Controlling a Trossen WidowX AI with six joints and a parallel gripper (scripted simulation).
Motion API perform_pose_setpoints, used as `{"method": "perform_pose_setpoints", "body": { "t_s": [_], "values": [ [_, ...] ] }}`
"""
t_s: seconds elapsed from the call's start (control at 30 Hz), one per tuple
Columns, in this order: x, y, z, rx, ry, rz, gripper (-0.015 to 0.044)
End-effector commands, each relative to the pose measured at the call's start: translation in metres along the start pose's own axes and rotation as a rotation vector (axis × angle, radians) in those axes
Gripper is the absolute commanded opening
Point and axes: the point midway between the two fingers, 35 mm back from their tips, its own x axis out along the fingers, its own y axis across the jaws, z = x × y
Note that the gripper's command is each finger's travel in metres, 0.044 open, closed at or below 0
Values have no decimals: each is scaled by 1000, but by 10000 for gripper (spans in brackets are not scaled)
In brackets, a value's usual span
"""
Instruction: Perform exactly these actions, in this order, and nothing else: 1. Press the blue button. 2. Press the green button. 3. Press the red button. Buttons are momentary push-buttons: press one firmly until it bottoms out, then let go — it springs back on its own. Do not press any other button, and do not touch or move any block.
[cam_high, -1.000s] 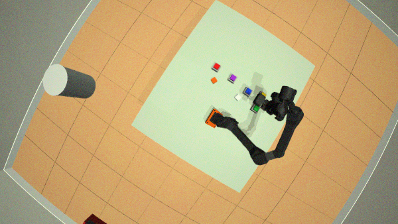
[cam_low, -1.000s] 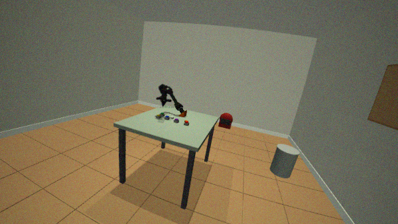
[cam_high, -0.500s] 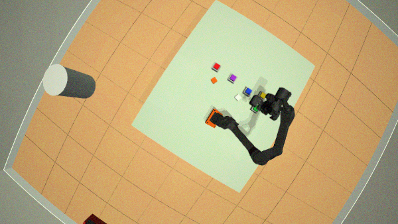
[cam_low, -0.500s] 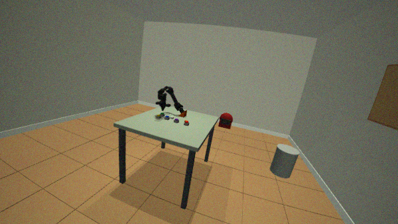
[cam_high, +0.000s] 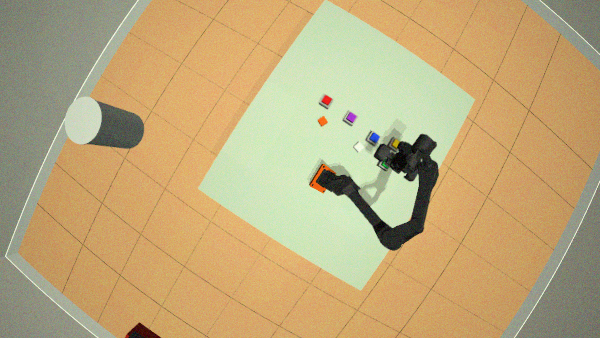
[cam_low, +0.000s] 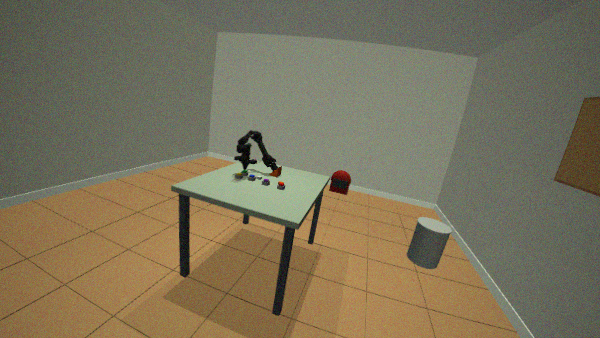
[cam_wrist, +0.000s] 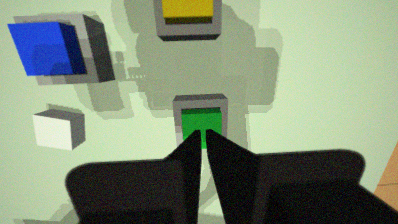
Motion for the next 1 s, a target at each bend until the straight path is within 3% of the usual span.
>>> {"method": "perform_pose_setpoints", "body": {
  "t_s": [0.0,0.83,0.97],
  "values": [
    [8,0,-1,-5,1,0,20],
    [14,0,-1,-5,1,-2,20],
    [-11,0,-1,-4,2,0,20]
  ]
}}
